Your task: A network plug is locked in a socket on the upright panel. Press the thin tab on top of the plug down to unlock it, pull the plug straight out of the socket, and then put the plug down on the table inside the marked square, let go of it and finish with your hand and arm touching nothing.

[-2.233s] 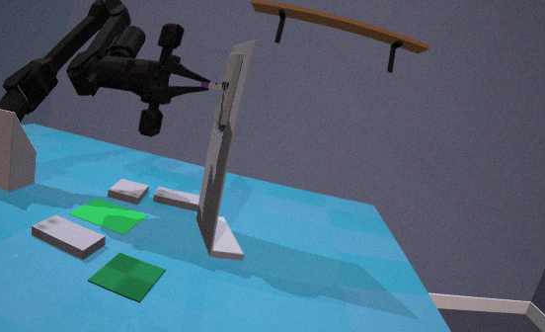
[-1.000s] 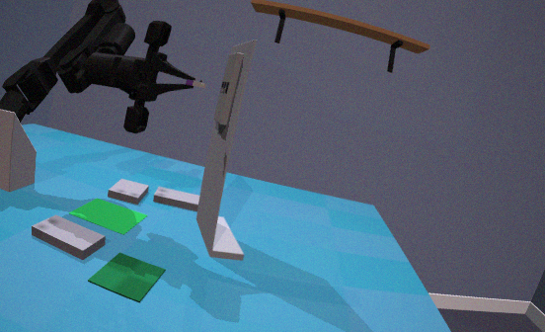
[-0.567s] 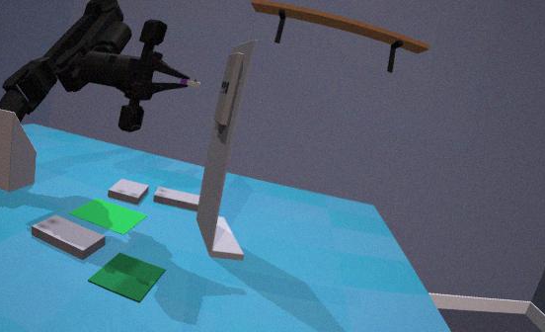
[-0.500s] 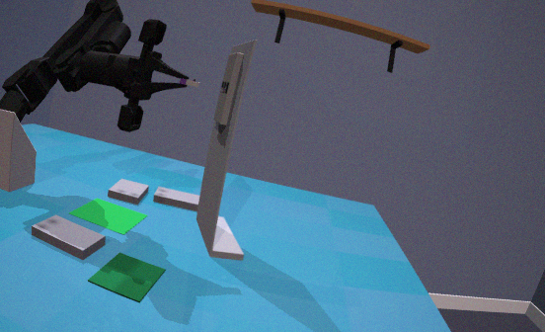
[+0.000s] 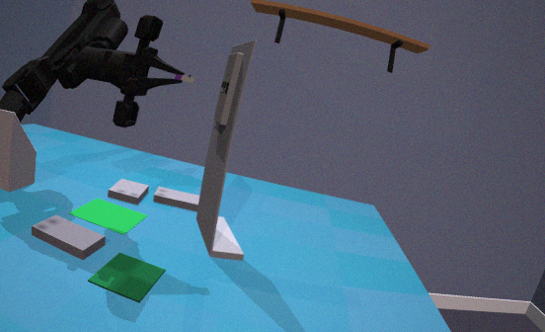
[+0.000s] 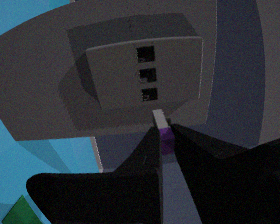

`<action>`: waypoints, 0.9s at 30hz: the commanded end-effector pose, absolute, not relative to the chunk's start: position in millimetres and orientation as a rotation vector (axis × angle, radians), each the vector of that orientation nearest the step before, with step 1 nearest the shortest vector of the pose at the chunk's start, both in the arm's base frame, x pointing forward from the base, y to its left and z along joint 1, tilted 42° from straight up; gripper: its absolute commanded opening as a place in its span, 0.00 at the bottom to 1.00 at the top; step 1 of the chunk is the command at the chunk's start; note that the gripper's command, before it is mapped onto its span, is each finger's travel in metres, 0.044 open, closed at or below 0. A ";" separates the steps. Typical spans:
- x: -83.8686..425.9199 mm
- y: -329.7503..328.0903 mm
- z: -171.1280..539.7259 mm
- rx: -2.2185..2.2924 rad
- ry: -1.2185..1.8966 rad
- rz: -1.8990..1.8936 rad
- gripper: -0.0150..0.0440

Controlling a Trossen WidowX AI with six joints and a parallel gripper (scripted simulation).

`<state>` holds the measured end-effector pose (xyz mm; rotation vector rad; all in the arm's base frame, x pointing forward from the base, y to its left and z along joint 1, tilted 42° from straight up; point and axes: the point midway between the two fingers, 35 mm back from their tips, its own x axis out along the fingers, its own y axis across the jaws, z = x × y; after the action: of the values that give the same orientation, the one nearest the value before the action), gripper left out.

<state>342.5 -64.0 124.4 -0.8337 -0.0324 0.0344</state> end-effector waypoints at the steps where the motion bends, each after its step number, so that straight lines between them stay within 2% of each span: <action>1: 339.9 -70.5 132.1 -0.832 -0.044 0.033 0.25; 18: 319.6 -99.4 162.0 -0.838 -0.075 0.024 0.25; 27: 325.0 -82.0 129.6 -0.855 0.024 0.160 0.25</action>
<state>323.5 -89.0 139.7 -0.8449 -0.0037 0.1070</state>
